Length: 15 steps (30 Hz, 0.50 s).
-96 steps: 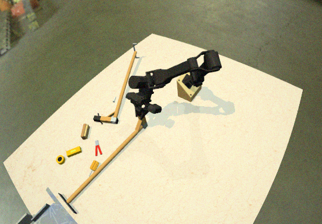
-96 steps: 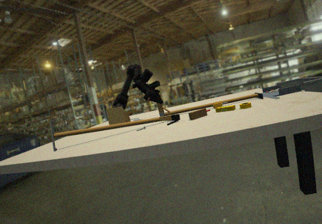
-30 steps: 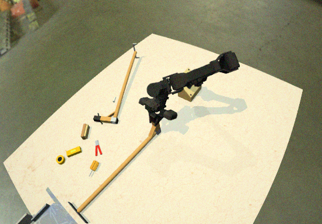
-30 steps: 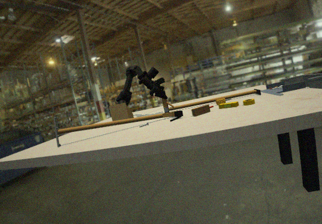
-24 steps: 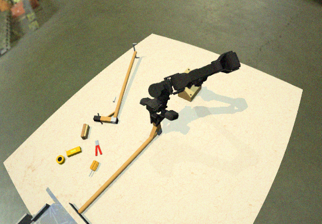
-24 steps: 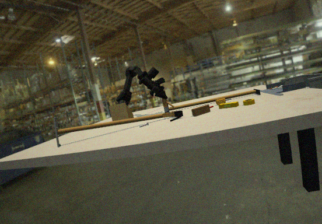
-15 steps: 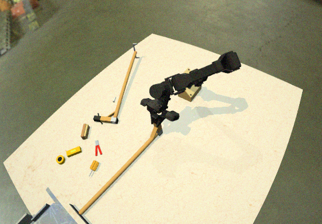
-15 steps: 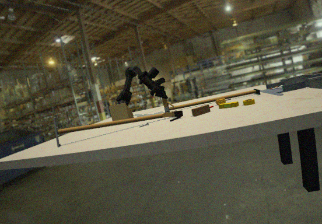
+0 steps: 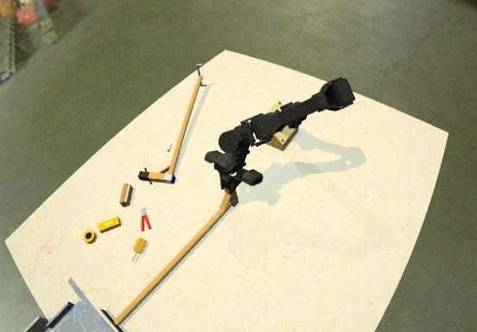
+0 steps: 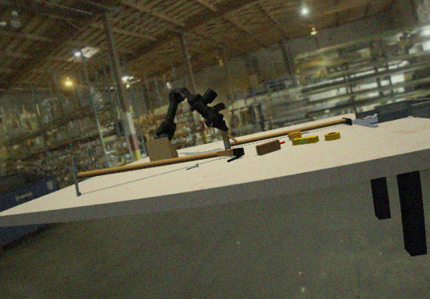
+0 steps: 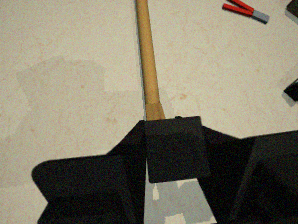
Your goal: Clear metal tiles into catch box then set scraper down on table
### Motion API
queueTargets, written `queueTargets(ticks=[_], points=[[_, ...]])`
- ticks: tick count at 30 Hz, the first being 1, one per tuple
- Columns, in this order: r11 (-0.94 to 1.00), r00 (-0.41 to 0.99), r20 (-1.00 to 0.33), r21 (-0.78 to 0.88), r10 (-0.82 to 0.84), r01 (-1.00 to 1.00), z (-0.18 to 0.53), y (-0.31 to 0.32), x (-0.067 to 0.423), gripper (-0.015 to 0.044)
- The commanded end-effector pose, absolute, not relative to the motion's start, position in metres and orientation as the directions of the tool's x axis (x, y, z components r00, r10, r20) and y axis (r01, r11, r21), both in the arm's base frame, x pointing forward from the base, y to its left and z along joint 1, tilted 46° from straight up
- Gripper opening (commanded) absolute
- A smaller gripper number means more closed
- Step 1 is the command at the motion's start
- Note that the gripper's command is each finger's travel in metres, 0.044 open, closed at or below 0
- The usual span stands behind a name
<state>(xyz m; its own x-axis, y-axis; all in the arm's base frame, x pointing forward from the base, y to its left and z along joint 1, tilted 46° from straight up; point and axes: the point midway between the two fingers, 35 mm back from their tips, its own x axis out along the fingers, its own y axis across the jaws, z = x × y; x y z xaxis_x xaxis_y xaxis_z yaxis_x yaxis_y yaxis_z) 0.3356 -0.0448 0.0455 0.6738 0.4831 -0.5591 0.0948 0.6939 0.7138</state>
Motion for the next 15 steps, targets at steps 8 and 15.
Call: queueTargets(ticks=[8,15], points=[[0.698,0.685,-0.551,0.711,0.477,0.085,0.051,-0.048,0.356,0.0000],[0.698,0.686,-0.548,0.712,0.479,0.082,0.051,-0.049,0.366,0.0000]])
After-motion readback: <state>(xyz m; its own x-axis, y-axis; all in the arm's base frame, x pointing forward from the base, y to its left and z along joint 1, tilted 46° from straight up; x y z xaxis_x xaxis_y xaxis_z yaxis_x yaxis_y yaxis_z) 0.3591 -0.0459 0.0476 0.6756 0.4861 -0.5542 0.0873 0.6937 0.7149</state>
